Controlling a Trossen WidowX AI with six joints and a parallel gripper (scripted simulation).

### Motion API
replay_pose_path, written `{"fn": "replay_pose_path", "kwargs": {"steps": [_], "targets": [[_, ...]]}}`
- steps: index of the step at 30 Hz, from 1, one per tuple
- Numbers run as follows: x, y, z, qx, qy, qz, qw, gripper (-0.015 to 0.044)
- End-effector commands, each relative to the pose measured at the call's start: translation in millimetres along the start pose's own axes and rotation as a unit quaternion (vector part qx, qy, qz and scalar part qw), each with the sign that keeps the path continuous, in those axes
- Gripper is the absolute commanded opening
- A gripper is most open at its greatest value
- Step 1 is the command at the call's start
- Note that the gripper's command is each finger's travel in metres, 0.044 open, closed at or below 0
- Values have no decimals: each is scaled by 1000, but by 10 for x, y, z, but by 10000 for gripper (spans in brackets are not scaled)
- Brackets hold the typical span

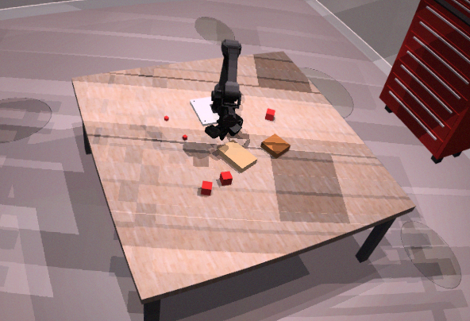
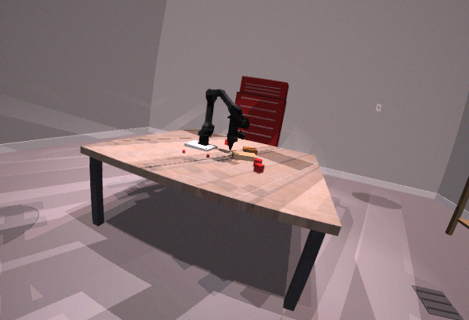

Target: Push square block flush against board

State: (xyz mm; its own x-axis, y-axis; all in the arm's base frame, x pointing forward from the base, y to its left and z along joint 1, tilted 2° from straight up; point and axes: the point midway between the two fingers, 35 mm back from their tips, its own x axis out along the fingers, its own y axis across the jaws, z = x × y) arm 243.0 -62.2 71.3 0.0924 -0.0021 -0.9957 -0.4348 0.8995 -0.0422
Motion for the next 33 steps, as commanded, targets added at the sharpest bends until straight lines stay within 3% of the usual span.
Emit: {"fn": "replay_pose_path", "kwargs": {"steps": [1,33], "targets": [[336,63,-68,-5,11,10,1000,0],[329,48,353,-5,9,10,1000,0]]}}
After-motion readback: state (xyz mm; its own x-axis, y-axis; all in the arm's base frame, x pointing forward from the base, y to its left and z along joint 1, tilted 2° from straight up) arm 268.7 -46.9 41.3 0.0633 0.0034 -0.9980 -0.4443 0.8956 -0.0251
